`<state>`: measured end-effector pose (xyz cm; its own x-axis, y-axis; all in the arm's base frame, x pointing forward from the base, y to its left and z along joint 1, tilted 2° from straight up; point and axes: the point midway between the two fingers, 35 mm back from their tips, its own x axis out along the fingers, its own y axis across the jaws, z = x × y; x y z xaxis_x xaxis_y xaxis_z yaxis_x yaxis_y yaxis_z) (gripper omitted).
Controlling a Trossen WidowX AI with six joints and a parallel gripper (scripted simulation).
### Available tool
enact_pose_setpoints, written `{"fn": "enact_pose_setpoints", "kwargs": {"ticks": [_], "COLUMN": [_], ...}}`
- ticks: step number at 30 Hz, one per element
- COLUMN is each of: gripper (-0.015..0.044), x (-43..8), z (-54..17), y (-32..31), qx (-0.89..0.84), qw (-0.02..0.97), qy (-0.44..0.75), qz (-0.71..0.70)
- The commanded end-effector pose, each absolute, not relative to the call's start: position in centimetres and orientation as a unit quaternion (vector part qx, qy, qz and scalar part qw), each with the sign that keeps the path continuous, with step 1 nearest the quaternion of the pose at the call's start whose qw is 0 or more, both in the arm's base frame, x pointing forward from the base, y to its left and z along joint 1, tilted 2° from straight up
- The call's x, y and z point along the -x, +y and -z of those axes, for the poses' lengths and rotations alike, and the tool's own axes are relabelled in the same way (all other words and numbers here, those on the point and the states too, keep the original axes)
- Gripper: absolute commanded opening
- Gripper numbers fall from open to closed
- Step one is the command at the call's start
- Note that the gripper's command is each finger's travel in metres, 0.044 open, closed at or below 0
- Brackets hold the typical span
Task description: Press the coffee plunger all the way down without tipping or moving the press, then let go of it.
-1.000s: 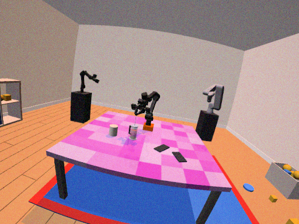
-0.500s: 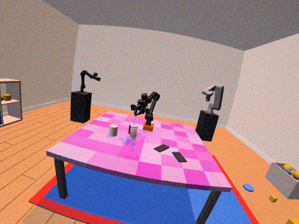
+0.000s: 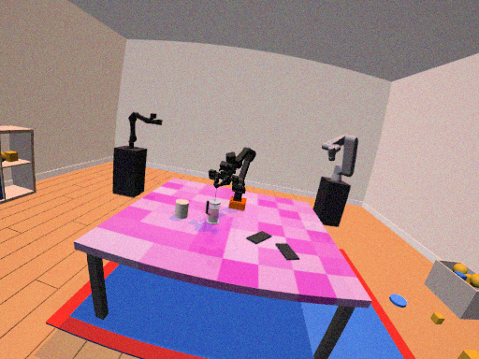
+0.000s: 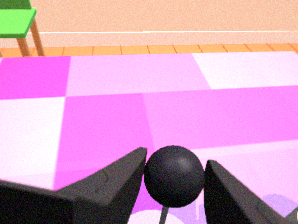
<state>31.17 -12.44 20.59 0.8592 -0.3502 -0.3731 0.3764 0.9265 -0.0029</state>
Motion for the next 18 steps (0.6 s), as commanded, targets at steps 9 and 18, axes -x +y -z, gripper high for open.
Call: {"fn": "enact_pose_setpoints", "kwargs": {"ticks": [9, 18], "gripper": [0.0113, 0.0113], "x": [-31.1, -31.5], "z": [-15.6, -14.2], "y": [-12.4, -12.7], "qx": [-0.041, -0.041], "qw": [0.954, 0.954], "qy": [0.230, 0.230], "qz": [0.187, 0.187]}}
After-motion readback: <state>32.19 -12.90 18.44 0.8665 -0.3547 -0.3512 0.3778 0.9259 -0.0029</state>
